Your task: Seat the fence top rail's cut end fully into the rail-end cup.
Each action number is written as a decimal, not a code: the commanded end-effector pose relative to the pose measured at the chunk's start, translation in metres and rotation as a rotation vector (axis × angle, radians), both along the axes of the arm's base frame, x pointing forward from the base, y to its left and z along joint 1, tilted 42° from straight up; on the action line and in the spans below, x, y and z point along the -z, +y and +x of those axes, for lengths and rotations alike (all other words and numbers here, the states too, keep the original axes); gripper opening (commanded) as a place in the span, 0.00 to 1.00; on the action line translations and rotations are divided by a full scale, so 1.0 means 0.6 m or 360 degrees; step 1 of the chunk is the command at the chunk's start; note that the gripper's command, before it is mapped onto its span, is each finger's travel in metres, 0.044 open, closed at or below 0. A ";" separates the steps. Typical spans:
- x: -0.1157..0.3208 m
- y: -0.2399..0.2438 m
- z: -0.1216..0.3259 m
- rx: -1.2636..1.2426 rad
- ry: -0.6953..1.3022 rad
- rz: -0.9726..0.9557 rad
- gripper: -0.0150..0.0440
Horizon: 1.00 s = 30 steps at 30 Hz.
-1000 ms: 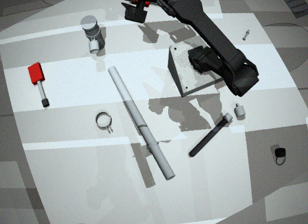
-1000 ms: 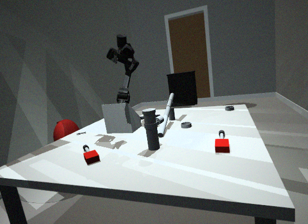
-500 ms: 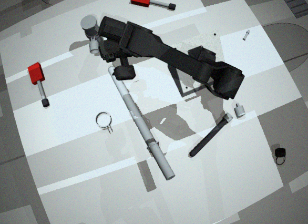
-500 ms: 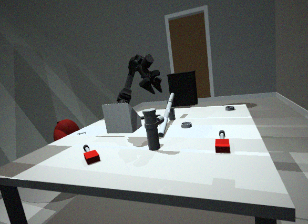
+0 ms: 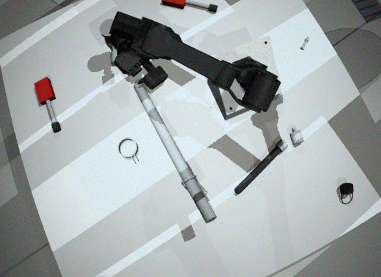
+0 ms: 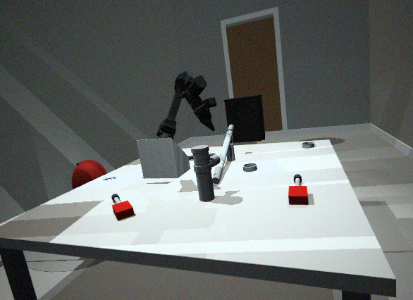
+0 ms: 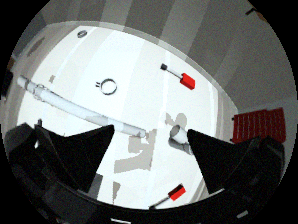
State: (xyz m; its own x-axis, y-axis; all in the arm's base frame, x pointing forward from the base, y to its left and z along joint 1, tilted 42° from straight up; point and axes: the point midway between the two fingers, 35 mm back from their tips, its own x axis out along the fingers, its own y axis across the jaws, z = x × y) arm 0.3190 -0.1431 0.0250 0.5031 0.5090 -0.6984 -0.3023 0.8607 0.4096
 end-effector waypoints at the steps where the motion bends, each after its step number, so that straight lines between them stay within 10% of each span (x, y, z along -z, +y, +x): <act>1: 0.049 -0.042 0.013 -0.0392 -0.0274 -0.0304 1.00; 9: 0.140 -0.105 0.022 -0.1087 -0.0763 -0.0815 1.00; 30: 0.215 -0.042 0.024 -0.1102 -0.0776 -0.0824 1.00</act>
State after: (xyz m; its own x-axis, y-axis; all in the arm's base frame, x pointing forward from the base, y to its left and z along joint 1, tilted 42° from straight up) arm 0.3374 -0.1797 -0.0907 0.5109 0.4812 -0.7123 -0.8387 0.4606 -0.2905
